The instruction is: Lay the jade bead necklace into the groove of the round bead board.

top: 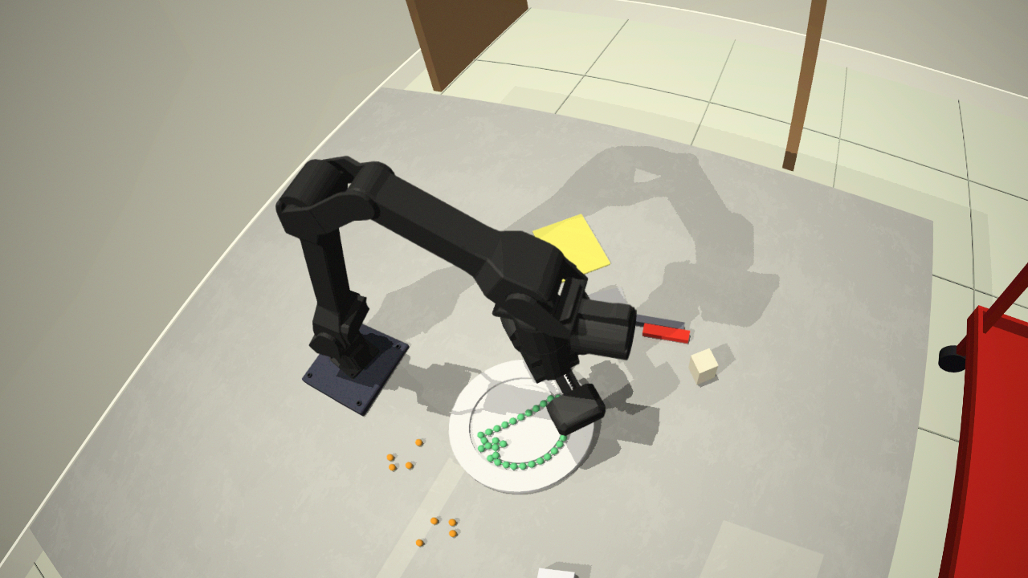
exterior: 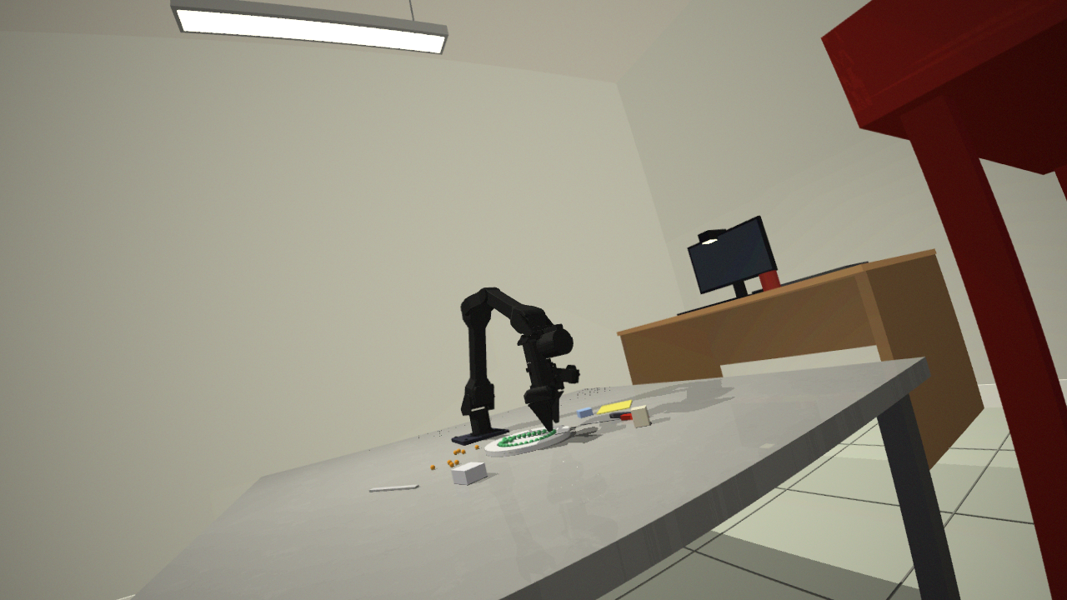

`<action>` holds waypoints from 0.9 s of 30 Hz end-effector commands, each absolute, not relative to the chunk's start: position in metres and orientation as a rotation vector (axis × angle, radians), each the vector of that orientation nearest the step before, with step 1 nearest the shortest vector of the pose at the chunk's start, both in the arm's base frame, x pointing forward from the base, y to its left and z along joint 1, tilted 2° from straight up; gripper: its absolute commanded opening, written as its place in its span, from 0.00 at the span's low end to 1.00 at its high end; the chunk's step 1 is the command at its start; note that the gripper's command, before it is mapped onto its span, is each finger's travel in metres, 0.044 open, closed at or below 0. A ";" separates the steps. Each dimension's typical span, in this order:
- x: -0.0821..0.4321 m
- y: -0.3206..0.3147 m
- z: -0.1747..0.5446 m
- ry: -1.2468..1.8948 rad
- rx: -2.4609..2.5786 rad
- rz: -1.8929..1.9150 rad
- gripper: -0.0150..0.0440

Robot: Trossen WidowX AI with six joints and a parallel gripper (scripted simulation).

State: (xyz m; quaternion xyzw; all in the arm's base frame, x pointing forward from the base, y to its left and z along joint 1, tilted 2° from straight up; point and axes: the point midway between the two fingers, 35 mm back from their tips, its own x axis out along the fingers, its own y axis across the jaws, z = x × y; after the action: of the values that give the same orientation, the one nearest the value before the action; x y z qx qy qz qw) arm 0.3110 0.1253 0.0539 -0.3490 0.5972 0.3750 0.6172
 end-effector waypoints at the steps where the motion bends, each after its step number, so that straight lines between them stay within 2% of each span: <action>1: 0.311 0.125 0.054 1.379 -0.799 0.859 1.00; 12: 0.311 0.125 0.054 1.379 -0.799 0.859 1.00; 24: 0.308 0.112 0.082 1.371 -0.819 0.877 0.47; 27: 0.308 0.113 0.071 1.371 -0.819 0.877 0.46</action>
State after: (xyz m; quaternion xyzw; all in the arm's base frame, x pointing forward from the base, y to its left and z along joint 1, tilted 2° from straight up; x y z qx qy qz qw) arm 0.3090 0.1136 0.0810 -0.3533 0.5925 0.3777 0.6177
